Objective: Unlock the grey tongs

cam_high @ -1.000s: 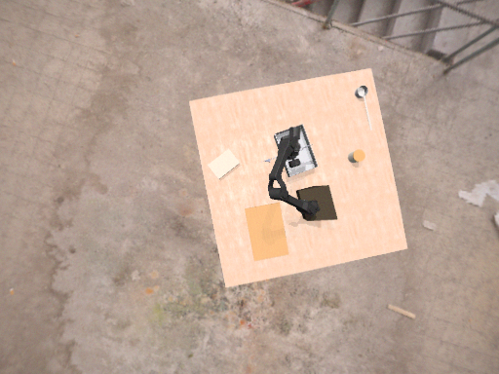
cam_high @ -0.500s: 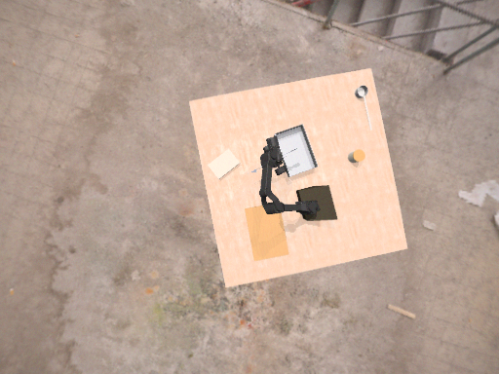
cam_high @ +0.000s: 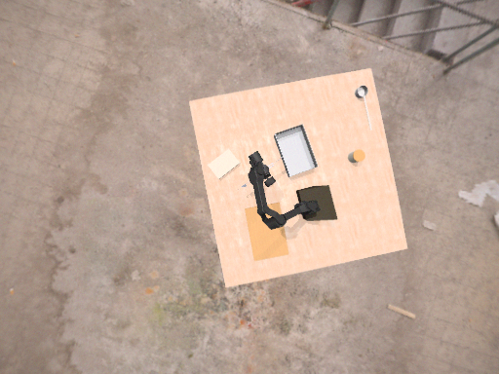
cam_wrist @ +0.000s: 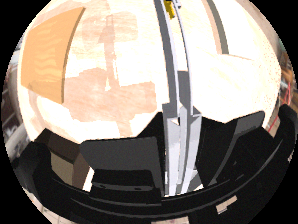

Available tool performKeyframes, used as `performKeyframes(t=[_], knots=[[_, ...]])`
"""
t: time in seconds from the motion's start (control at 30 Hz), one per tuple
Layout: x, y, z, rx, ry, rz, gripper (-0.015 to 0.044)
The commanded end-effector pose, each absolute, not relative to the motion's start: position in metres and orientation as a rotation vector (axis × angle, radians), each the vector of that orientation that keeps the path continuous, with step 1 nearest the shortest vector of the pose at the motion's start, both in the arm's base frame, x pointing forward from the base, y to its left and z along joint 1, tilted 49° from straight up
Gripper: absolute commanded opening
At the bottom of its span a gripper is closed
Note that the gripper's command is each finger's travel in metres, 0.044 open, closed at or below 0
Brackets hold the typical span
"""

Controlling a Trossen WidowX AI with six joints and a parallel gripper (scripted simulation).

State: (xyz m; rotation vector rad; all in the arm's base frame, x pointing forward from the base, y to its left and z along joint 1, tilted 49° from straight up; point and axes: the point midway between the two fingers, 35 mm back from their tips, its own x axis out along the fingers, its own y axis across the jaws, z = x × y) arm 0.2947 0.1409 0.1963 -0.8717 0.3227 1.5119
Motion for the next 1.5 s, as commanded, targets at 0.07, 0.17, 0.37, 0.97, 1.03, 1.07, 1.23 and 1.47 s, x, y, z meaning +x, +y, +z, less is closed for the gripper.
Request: performKeyframes(t=[0.07, 0.17, 0.37, 0.97, 1.03, 1.07, 1.23, 1.47], knots=[[0.269, 0.159, 0.221, -0.901, 0.265, 1.524, -0.015], [0.256, 0.168, 0.232, -0.913, 0.232, 1.533, -0.015], [0.25, 0.173, 0.234, -0.923, 0.229, 1.542, -0.015], [0.203, 0.221, 0.233, -1.059, 0.276, 1.631, -0.015], [0.198, 0.226, 0.234, -1.075, 0.279, 1.637, -0.015], [0.195, 0.228, 0.234, -1.084, 0.281, 1.64, -0.015], [0.179, 0.239, 0.235, -1.123, 0.276, 1.657, -0.015], [0.157, 0.252, 0.236, -1.178, 0.277, 1.667, -0.015]])
